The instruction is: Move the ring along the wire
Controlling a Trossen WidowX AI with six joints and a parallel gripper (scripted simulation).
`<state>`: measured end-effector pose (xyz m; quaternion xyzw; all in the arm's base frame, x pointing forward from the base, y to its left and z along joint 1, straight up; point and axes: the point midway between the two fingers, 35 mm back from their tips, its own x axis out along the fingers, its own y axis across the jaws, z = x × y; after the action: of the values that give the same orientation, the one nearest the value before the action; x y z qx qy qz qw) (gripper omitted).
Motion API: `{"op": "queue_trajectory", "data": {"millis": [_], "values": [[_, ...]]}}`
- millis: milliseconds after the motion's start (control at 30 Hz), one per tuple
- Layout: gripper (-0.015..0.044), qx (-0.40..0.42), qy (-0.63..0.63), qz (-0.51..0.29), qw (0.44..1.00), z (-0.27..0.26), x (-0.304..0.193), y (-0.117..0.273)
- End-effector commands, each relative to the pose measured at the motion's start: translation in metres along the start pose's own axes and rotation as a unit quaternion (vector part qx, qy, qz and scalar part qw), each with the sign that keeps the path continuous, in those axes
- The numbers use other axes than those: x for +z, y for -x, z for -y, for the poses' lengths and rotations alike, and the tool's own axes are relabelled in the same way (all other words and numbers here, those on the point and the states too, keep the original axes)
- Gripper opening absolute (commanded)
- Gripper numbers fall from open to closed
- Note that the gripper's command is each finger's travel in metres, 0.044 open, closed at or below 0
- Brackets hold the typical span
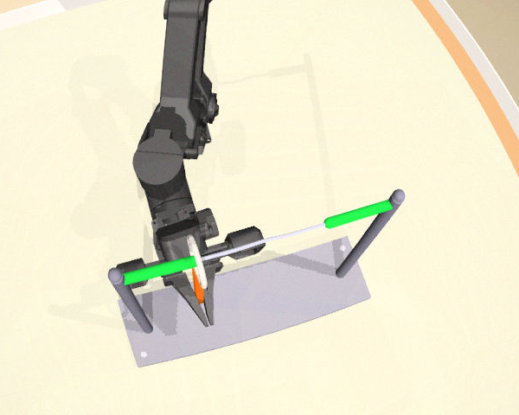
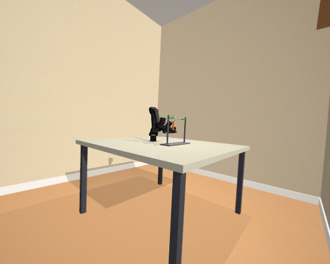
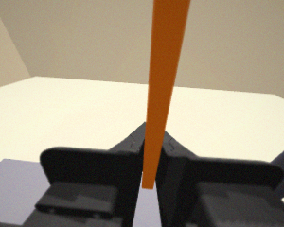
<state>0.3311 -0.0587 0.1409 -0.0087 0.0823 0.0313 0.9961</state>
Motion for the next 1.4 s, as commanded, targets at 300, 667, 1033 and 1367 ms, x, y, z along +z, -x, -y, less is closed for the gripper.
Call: {"op": "queue_trajectory", "data": {"millis": [300,667,1033,1367], "values": [[-0.0150,0.001,0.000,0.003,1.000,-0.013,0.003,0.000],[-0.0150,0.006,0.008,0.002,1.000,-0.023,0.003,0.000],[-0.0150,0.015,0.027,0.002,1.000,-0.029,0.003,0.000],[-0.0150,0.025,0.047,0.002,0.999,-0.035,0.003,0.000]]}}
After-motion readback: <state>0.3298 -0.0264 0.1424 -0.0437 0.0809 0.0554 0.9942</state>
